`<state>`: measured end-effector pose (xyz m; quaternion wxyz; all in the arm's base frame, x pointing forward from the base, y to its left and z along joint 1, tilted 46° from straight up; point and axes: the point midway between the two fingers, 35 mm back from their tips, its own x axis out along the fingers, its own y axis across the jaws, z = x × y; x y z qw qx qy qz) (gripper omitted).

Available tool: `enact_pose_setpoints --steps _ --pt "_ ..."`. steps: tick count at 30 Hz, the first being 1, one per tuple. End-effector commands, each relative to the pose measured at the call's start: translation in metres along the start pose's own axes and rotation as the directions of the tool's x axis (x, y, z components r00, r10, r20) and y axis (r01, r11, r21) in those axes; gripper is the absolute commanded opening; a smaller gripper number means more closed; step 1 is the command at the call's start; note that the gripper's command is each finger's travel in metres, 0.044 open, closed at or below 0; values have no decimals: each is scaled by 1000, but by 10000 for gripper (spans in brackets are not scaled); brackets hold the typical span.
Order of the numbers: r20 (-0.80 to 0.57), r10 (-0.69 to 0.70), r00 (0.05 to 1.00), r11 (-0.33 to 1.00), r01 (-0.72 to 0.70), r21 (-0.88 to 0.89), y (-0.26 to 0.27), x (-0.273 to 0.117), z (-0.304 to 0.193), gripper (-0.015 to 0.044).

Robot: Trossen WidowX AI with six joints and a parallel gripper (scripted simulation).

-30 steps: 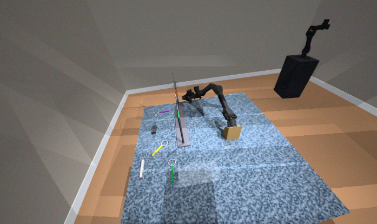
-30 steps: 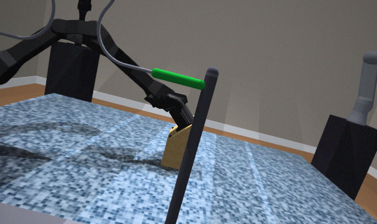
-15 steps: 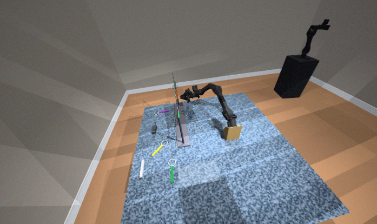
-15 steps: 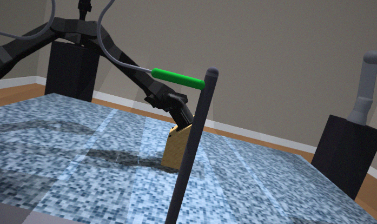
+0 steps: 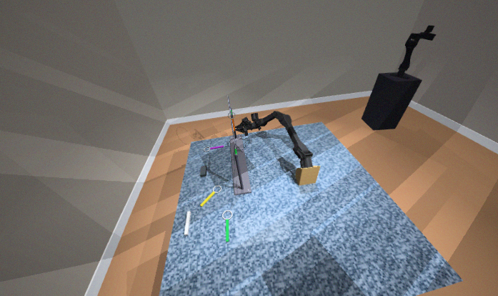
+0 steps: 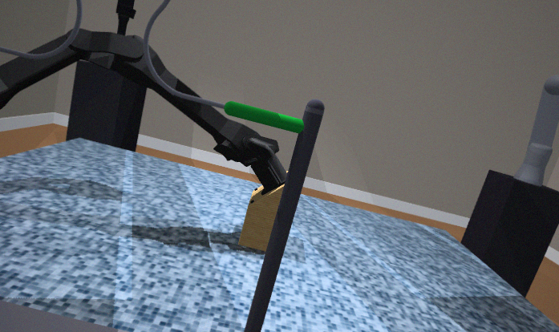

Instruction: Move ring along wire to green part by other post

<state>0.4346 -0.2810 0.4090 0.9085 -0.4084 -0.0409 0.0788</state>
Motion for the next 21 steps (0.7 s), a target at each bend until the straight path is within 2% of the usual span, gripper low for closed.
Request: enact_pose_setpoints --steps 1,21 --pt "-5 -4 1000 1000 4 7 -1 7 -2 160" --pt "-3 -6 1000 1000 6 8 -1 38 -1 160"
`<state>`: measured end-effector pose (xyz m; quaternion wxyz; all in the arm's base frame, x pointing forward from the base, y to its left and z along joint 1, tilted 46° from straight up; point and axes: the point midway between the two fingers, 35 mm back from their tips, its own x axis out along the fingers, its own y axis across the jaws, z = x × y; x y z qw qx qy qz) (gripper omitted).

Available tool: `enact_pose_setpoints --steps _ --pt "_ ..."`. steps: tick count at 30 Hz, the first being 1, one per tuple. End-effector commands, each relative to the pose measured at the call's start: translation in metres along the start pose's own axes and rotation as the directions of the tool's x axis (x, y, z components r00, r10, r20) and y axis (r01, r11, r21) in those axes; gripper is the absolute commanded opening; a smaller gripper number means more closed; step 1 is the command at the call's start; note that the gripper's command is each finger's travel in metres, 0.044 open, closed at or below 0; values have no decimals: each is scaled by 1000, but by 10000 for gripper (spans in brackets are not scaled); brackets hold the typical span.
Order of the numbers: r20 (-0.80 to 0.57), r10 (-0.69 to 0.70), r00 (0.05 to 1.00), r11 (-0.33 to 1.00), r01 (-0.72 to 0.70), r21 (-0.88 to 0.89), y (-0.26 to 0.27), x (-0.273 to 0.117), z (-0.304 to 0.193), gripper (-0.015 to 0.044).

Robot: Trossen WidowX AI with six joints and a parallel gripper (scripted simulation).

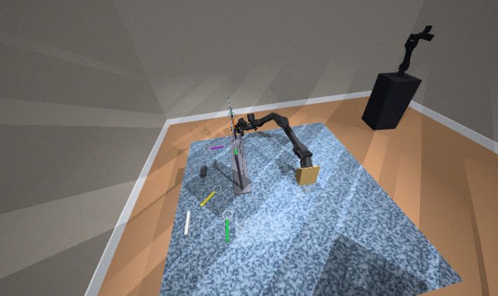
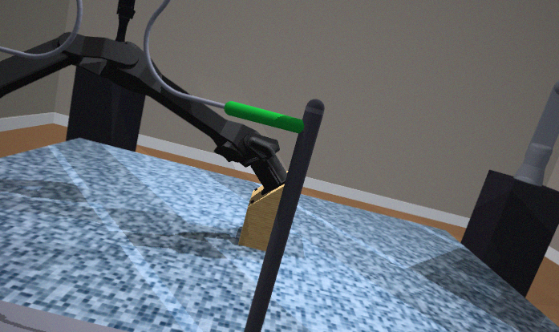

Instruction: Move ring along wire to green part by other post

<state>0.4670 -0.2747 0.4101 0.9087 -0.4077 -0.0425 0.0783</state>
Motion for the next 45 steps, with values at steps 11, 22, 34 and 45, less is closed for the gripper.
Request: enact_pose_setpoints --steps 11,22,34,45 --pt "-6 -4 1000 1000 4 7 0 5 -2 160" --pt "-6 -4 1000 1000 4 7 0 5 -2 160" --pt "0 0 1000 1000 0 1 0 5 -1 -76" --pt "0 -1 1000 1000 1 2 0 5 4 -150"
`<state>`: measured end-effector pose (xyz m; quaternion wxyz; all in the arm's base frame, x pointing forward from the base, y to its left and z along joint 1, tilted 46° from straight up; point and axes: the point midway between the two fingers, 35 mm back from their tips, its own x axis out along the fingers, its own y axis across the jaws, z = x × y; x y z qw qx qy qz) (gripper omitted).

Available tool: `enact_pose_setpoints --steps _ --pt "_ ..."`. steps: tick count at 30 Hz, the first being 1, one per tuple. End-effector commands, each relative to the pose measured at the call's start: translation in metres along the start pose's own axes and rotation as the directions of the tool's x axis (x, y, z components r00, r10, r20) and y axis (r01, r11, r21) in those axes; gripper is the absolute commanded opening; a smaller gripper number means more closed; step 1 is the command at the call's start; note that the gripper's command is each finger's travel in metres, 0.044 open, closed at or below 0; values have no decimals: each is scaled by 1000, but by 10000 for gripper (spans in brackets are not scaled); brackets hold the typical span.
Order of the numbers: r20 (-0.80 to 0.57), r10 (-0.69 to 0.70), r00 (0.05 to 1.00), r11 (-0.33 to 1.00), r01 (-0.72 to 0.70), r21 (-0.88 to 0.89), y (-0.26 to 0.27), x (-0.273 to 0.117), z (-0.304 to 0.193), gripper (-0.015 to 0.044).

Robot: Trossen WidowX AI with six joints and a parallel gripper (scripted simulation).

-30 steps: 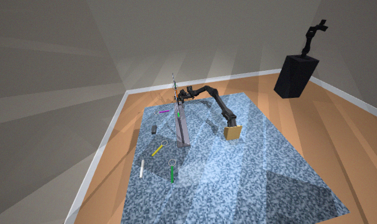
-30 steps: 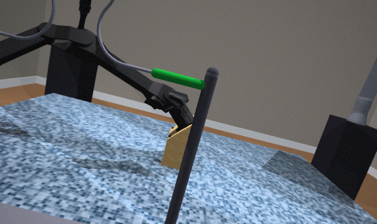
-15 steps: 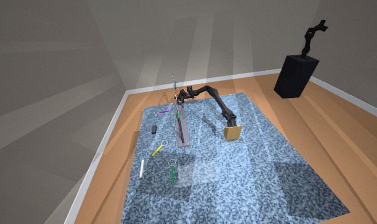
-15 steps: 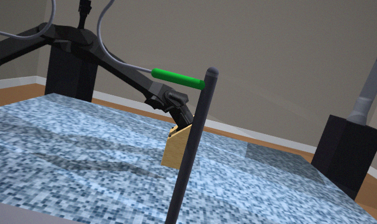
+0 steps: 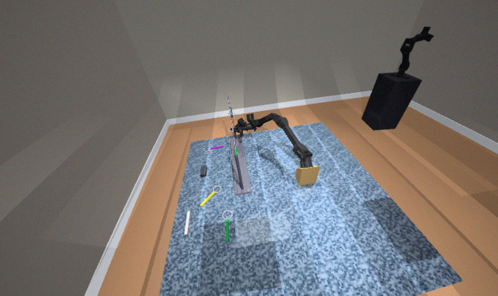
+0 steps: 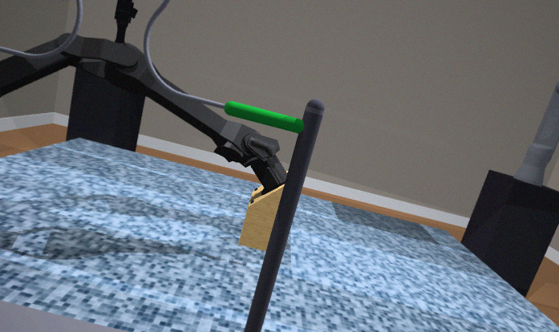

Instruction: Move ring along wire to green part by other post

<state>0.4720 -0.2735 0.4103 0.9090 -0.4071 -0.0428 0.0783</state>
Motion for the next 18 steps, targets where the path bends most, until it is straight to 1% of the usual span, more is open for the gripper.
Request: enact_pose_setpoints --steps 1,5,18 --pt "-1 -1 1000 1000 1 2 0 0 6 -150" --pt "-1 -1 1000 1000 1 6 1 0 16 -150" --pt "-1 -1 1000 1000 1 6 1 0 17 -150"
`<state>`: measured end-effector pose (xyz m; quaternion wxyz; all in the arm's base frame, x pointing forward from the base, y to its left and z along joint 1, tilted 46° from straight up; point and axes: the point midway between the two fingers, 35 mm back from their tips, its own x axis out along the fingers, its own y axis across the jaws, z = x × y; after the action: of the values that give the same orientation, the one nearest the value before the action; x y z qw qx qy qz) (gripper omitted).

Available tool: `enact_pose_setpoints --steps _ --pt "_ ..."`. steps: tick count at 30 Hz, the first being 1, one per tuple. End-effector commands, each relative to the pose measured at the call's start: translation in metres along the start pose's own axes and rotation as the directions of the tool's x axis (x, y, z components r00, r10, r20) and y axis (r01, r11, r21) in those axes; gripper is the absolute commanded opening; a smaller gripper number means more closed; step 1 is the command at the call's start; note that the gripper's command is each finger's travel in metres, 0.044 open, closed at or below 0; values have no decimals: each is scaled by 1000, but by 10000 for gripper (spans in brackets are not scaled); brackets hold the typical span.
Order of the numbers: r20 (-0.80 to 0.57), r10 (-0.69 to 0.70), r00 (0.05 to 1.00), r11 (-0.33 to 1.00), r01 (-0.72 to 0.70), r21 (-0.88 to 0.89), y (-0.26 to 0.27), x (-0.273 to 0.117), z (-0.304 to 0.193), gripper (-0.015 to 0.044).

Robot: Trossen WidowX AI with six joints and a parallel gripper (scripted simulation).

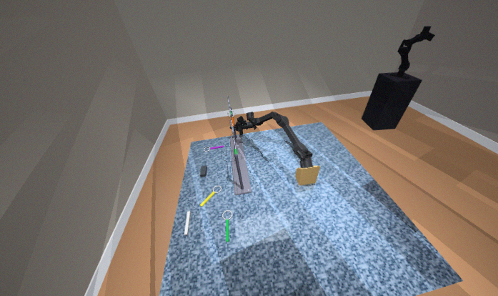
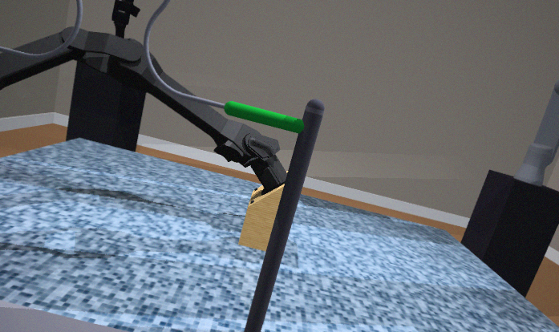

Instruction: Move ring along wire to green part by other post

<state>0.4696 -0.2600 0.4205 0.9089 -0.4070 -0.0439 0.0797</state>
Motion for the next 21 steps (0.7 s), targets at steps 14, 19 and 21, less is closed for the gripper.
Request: enact_pose_setpoints --steps 14,19,21 --pt "-14 -3 1000 1000 3 6 0 -1 0 -150" --pt "-89 -3 996 1000 4 7 4 -11 1 -150" --pt "-127 -2 992 1000 3 7 6 -15 1 -150"
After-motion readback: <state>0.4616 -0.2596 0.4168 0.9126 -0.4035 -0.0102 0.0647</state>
